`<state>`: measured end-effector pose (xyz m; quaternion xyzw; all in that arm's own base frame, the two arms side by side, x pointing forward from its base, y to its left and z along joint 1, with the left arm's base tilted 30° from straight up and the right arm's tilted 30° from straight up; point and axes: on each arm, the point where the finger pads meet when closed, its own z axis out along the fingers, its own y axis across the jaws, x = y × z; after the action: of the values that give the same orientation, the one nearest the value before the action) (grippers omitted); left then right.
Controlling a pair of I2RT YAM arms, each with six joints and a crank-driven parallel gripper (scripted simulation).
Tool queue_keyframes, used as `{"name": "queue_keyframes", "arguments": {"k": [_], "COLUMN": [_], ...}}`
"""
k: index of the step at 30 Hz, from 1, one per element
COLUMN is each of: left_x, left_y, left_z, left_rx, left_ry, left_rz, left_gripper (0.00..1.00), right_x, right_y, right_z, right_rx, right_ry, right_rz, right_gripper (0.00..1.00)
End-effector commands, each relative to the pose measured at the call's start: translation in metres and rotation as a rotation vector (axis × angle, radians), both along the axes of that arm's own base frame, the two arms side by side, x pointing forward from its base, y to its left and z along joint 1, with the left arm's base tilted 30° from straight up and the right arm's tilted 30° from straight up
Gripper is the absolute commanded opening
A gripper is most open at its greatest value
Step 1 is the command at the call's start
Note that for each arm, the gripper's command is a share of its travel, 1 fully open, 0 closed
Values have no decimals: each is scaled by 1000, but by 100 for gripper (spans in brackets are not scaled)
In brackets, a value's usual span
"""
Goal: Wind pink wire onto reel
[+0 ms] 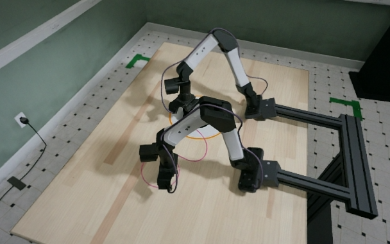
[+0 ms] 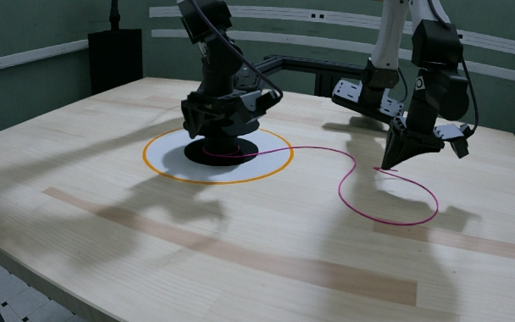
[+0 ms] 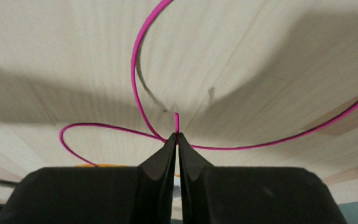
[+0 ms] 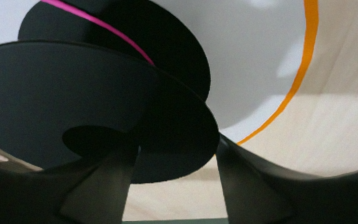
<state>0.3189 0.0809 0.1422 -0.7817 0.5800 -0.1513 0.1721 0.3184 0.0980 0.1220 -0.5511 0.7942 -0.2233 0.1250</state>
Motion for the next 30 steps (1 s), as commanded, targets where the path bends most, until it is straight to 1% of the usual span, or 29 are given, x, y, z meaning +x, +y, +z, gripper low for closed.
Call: {"name": "queue_keyframes", "arguments": {"k": [1, 3, 5, 6, 8, 12, 16, 19, 20, 22, 23, 30], "left_x": [1, 1, 1, 1, 1, 2, 3, 4, 4, 4, 4, 3], "left_y": [0, 0, 0, 0, 0, 1, 2, 4, 4, 4, 4, 2], "left_z": [6, 6, 6, 6, 6, 8, 11, 13, 13, 13, 14, 8], "left_rx": [14, 17, 17, 39, 48, 89, 131, 149, 155, 155, 157, 85], "left_ry": [-27, -27, -27, -28, -27, -25, -19, -13, -11, -11, -5, 4], "left_rz": [6, 9, 9, 18, 15, 13, -17, -52, -65, -65, -98, -143], "left_gripper": [0, 0, 0, 0, 0, 0, 0, 0, 0, 0, 0, 0], "right_x": [-3, -10, -10, -14, -26, -58, -89, -103, -105, -105, -106, -97], "right_y": [-12, -24, -24, -29, -39, -54, -50, -38, -32, -32, -28, -9], "right_z": [-2, -3, -3, -4, -8, -21, -38, -48, -51, -51, -52, -52], "right_rx": [102, 171, 171, 212, 299, 414, 527, 606, 632, 632, 691, 857], "right_ry": [-52, -84, -84, -103, -143, -197, -248, -282, -292, -292, -313, -378], "right_rz": [-163, -297, -297, -376, -545, -765, -984, -1136, -1185, -1185, -1303, -1632], "right_gripper": [58, 58, 58, 58, 58, 58, 58, 58, 58, 58, 58, 58]}}
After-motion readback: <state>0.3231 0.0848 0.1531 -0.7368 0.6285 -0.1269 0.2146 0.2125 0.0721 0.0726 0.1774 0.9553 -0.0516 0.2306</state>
